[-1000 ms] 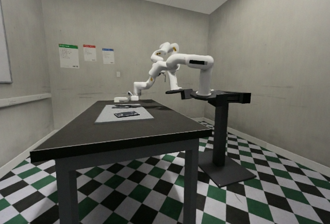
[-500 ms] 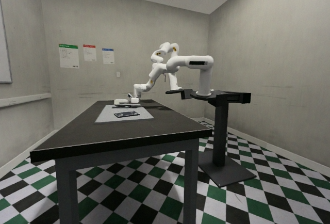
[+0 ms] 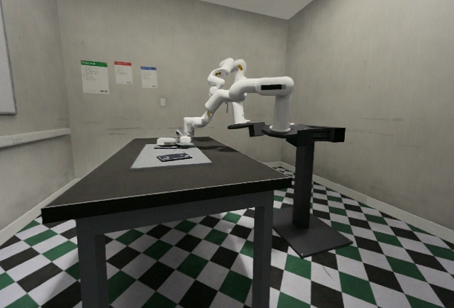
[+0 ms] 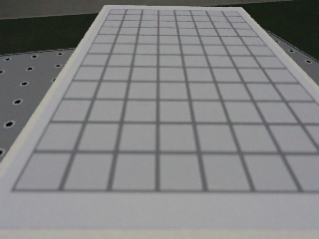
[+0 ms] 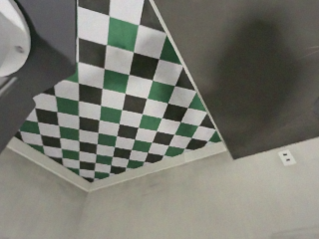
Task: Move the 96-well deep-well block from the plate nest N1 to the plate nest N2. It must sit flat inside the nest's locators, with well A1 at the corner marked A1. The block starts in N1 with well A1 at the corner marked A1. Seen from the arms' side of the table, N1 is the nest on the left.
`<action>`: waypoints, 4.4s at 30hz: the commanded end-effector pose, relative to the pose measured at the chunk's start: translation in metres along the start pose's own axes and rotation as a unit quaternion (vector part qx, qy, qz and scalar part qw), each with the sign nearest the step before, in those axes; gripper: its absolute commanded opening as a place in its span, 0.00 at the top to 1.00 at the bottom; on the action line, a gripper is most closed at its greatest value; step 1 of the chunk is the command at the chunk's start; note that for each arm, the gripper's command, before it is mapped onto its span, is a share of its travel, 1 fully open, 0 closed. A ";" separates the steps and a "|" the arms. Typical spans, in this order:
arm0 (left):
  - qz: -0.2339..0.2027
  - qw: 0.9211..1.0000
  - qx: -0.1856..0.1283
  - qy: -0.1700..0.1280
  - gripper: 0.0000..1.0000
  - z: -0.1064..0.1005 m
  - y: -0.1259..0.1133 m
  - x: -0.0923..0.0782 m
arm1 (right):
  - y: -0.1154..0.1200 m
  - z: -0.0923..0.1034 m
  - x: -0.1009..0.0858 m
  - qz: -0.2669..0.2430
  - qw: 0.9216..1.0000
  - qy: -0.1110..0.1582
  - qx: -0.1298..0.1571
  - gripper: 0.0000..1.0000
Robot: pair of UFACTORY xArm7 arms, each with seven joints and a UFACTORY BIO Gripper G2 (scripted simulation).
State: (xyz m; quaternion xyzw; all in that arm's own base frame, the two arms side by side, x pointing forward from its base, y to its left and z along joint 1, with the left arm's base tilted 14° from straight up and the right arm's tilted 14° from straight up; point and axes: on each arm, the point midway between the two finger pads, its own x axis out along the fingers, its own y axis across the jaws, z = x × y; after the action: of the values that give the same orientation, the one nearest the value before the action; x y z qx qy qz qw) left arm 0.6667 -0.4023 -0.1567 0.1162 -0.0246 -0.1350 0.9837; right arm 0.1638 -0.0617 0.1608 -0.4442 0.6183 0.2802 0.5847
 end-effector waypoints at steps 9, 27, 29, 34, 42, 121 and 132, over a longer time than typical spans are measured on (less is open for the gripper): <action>0.000 1.000 -0.002 -0.004 1.00 0.004 -0.001 0.002 | 0.000 0.000 -0.001 -0.001 1.000 0.000 0.000 0.00; 0.000 1.000 -0.002 -0.004 1.00 0.004 -0.001 0.002 | 0.000 0.000 -0.001 -0.001 1.000 0.000 0.000 0.00; 0.000 1.000 -0.002 -0.004 1.00 0.004 -0.001 0.002 | 0.000 0.000 -0.001 -0.001 1.000 0.000 0.000 0.00; 0.000 1.000 -0.002 -0.004 1.00 0.004 -0.001 0.002 | 0.000 0.000 -0.001 -0.001 1.000 0.000 0.000 0.00; 0.000 1.000 -0.002 -0.004 1.00 0.004 -0.001 0.002 | 0.000 0.000 -0.001 -0.001 1.000 0.000 0.000 0.00; 0.000 1.000 -0.002 -0.004 1.00 -0.006 -0.001 0.002 | 0.000 0.000 -0.001 -0.001 1.000 0.000 0.000 0.00; 0.000 1.000 -0.002 -0.004 1.00 -0.007 -0.001 0.002 | 0.000 0.000 -0.001 -0.001 1.000 0.000 0.000 0.00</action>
State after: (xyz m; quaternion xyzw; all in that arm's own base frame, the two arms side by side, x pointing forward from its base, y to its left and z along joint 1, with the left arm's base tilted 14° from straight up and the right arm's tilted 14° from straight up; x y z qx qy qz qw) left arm 0.6671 -0.3995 -0.1674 0.1164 -0.0244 -0.1350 0.9837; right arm 0.1638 -0.0617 0.1608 -0.4442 0.6183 0.2802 0.5847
